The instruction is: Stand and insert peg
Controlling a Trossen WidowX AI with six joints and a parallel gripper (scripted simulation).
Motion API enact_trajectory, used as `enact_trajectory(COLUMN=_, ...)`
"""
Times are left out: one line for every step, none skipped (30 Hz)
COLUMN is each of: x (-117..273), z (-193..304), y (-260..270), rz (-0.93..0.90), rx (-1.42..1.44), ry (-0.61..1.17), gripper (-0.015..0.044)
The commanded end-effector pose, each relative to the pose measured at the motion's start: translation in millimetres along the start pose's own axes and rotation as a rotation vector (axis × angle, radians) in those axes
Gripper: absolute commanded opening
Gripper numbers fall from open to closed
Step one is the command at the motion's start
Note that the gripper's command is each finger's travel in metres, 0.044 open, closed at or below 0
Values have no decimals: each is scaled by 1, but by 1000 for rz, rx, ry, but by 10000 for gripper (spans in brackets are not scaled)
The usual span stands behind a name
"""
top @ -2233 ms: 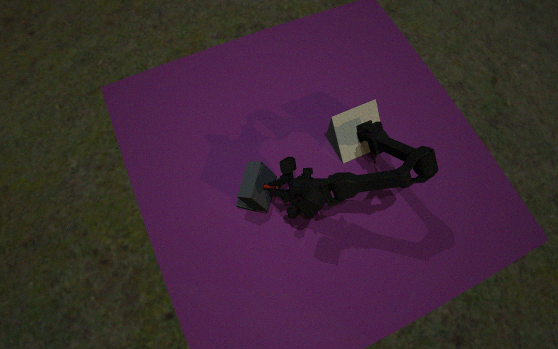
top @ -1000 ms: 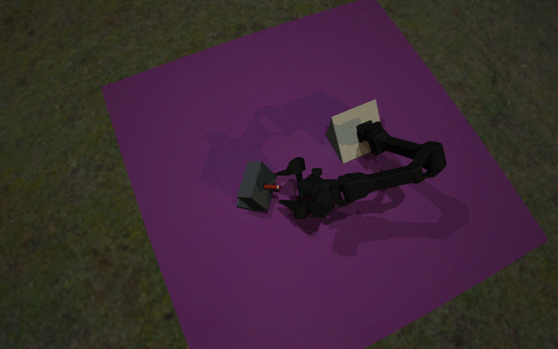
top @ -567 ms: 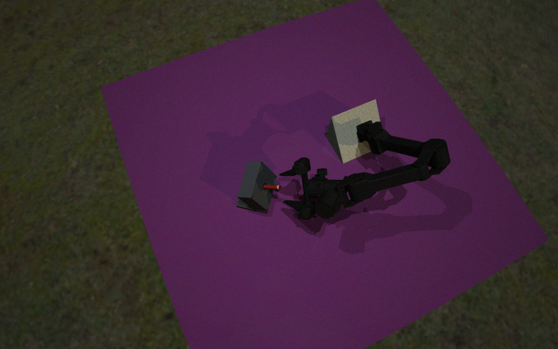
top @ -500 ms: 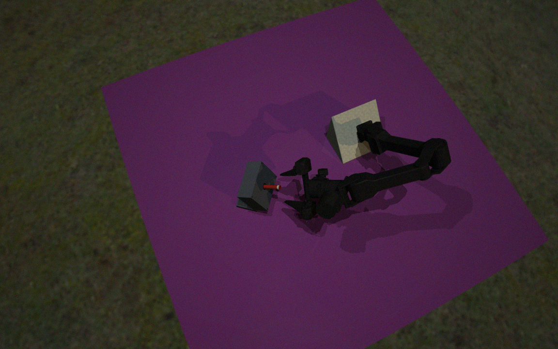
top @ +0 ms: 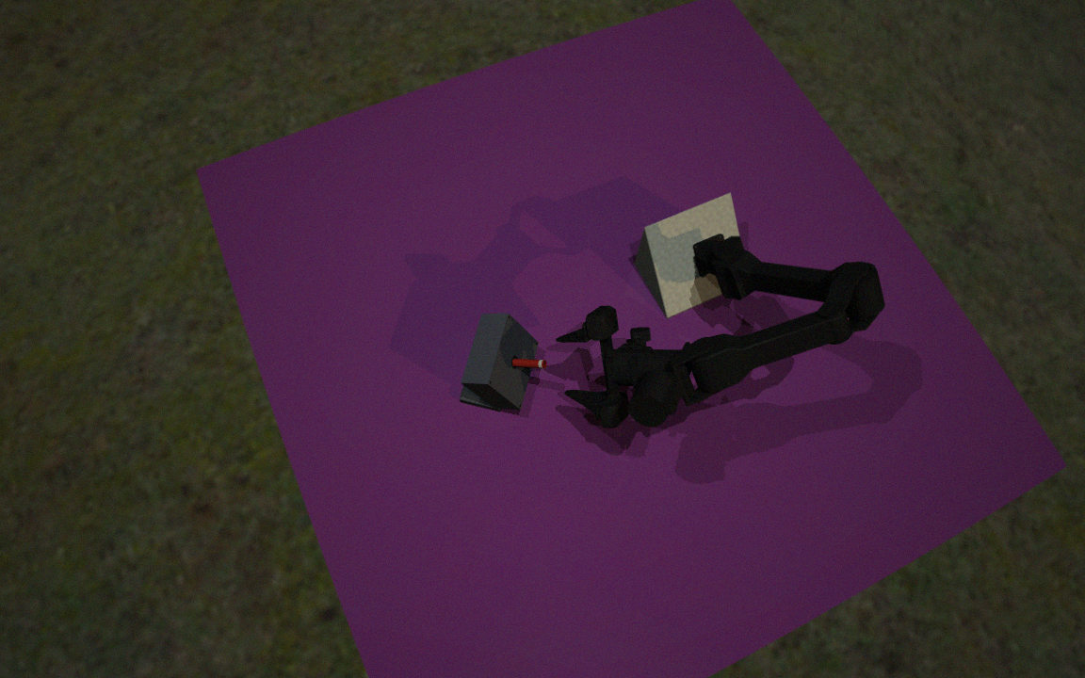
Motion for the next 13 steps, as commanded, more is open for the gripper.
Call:
enact_trajectory(x=6, z=0, y=0, rz=-1, rx=-2, ry=2, gripper=440)
enact_trajectory(x=7, z=0, y=0, rz=-1, rx=-2, ry=2, gripper=440)
enact_trajectory(x=9, z=0, y=0, rz=-1, rx=-2, ry=2, gripper=440)
enact_trajectory(x=10, z=0, y=0, rz=-1, rx=-2, ry=2, gripper=440)
enact_trajectory(x=10, z=0, y=0, rz=-1, rx=-2, ry=2, gripper=440)
enact_trajectory(x=11, z=0, y=0, rz=-1, rx=-2, ry=2, gripper=440)
enact_trajectory(x=13, z=0, y=0, rz=-1, rx=-2, ry=2, gripper=440)
enact_trajectory(x=14, z=0, y=0, rz=-1, rx=-2, ry=2, gripper=440)
enact_trajectory(x=16, z=0, y=0, rz=-1, rx=-2, ry=2, gripper=440)
enact_trajectory(x=17, z=0, y=0, rz=-1, rx=-2, ry=2, gripper=440)
enact_trajectory(x=19, z=0, y=0, rz=-1, rx=-2, ry=2, gripper=440)
enact_trajectory(x=20, z=0, y=0, rz=-1, rx=-2, ry=2, gripper=440)
enact_trajectory(x=22, z=0, y=0, rz=-1, rx=-2, ry=2, gripper=440)
Point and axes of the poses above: the point midway between the two fingers, 35 mm back from their tips, its own x axis back along the fingers, its own y axis across the jaws, z = x × y, the point moved 8 cm from there along x, back along the fingers, and after that the axes turned 3 degrees about x, right-handed, at the moved point
